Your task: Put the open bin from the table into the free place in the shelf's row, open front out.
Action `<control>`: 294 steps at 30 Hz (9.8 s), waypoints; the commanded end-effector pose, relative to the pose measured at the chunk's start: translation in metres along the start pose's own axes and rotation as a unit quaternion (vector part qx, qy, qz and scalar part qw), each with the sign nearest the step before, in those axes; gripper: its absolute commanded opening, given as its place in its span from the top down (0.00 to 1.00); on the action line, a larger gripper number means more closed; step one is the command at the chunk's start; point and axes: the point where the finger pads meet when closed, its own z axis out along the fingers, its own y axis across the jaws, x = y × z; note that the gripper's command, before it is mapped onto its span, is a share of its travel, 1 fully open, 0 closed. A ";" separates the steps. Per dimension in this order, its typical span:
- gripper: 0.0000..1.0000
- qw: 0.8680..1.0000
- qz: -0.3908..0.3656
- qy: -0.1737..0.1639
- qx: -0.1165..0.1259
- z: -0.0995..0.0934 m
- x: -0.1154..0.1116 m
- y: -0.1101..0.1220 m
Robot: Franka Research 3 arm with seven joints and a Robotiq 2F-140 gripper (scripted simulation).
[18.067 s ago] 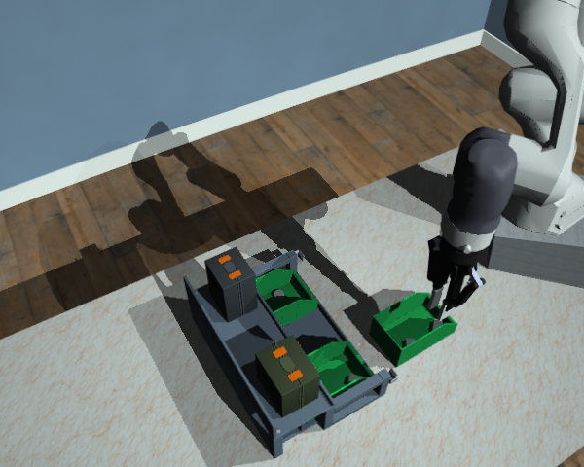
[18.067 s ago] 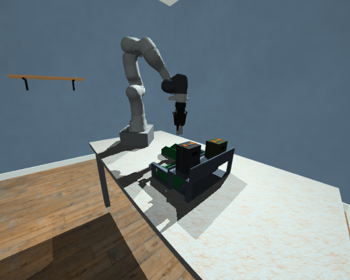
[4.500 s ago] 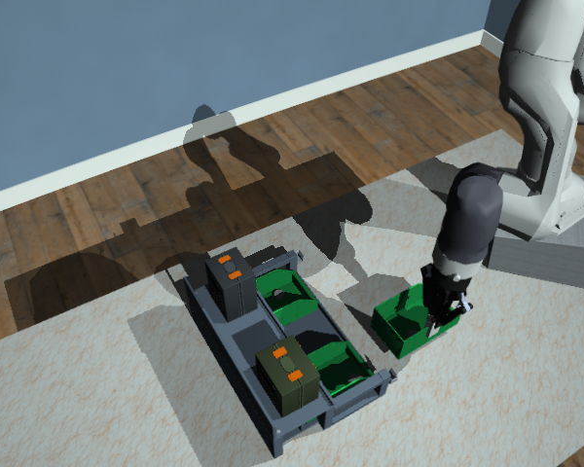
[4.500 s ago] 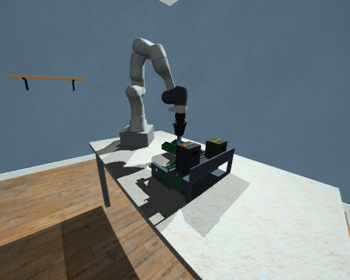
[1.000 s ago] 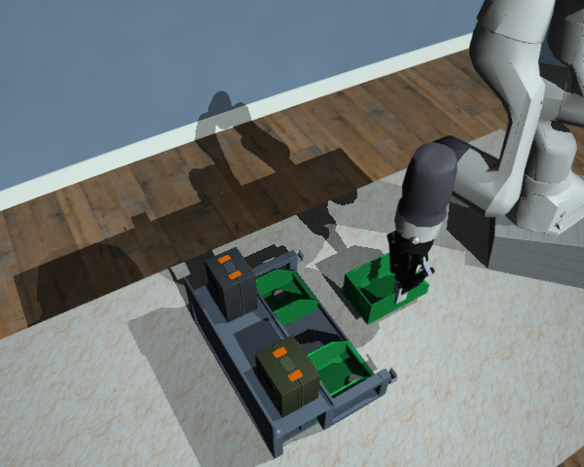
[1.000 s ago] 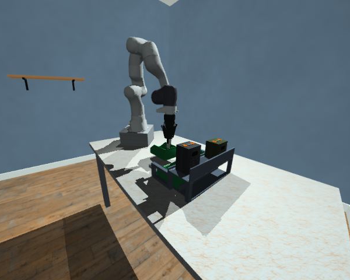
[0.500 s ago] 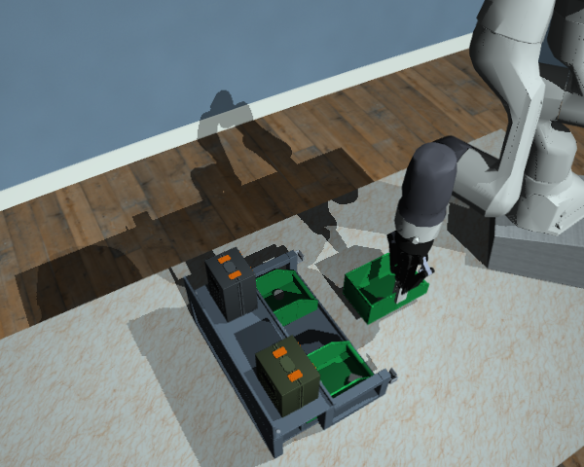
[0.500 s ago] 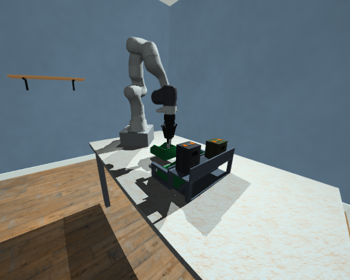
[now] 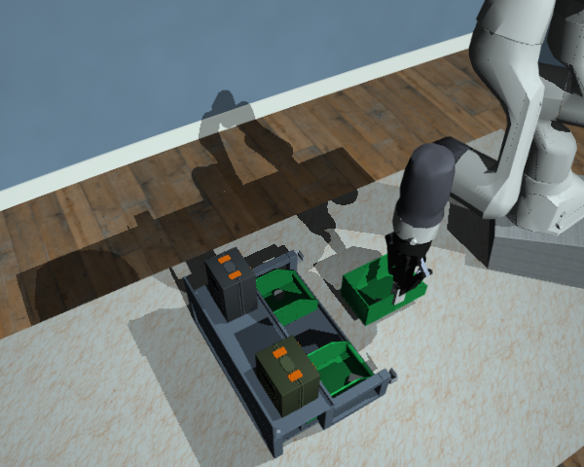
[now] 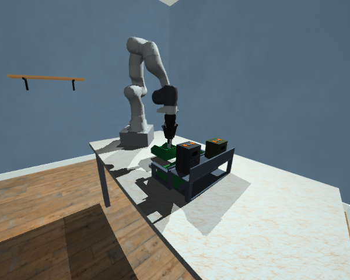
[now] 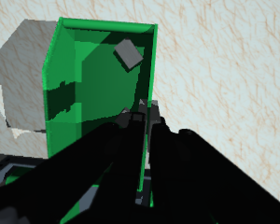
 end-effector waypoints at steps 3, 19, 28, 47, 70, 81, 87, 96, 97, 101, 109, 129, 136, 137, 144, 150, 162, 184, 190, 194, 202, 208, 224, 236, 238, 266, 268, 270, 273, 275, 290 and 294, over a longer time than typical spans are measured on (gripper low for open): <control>1.00 1.000 -0.004 -0.001 -0.001 -0.001 -0.008 0.000; 1.00 1.000 -0.004 -0.001 -0.001 -0.001 -0.036 0.001; 1.00 1.000 -0.004 -0.001 -0.001 -0.001 -0.037 0.001; 1.00 1.000 -0.004 -0.001 -0.001 -0.001 -0.037 0.001; 1.00 1.000 -0.004 0.009 -0.001 -0.002 -0.038 0.001; 1.00 0.999 -0.004 0.040 -0.001 -0.004 -0.041 0.001; 1.00 0.998 -0.004 0.061 -0.001 -0.006 -0.043 0.000; 1.00 0.996 -0.004 0.094 -0.001 -0.009 -0.046 0.000; 1.00 0.995 -0.004 0.098 -0.001 -0.009 -0.046 0.000; 1.00 0.994 -0.004 0.111 -0.001 -0.011 -0.048 0.000; 1.00 0.992 -0.004 0.125 0.000 -0.012 -0.049 0.000; 1.00 0.991 -0.004 0.133 -0.001 -0.013 -0.050 0.000; 1.00 0.991 -0.004 0.133 -0.001 -0.013 -0.050 0.000; 1.00 0.991 -0.004 0.133 -0.001 -0.013 -0.050 0.000; 1.00 0.991 -0.004 0.133 -0.001 -0.013 -0.050 0.000; 1.00 0.991 -0.004 0.133 -0.001 -0.013 -0.050 0.000; 1.00 0.991 -0.004 0.133 -0.001 -0.013 -0.050 0.000; 1.00 0.991 -0.004 0.133 -0.001 -0.013 -0.054 0.000; 1.00 0.991 -0.004 0.133 -0.001 -0.013 -0.056 0.000; 1.00 0.991 -0.004 0.133 -0.001 -0.012 -0.059 0.000; 1.00 0.991 -0.004 0.133 -0.001 -0.012 -0.065 0.000; 1.00 0.991 -0.004 0.133 -0.001 -0.012 -0.069 0.000; 1.00 0.991 -0.004 0.134 -0.001 -0.012 -0.084 0.001; 1.00 0.991 -0.004 0.134 -0.001 -0.012 -0.099 0.001; 1.00 0.991 -0.004 0.134 -0.001 -0.012 -0.102 0.001; 1.00 0.991 -0.004 0.134 -0.001 -0.012 -0.128 0.001; 1.00 0.991 -0.004 0.134 -0.001 -0.012 -0.130 0.001; 1.00 0.991 -0.004 0.134 -0.001 -0.012 -0.131 0.001; 1.00 0.991 -0.004 0.134 -0.001 -0.012 -0.133 0.001; 1.00 0.991 -0.004 0.134 -0.001 -0.012 -0.133 0.001; 1.00 0.991 -0.004 0.134 -0.002 -0.012 -0.141 0.001; 1.00 0.991 -0.004 0.134 -0.002 -0.012 -0.142 0.002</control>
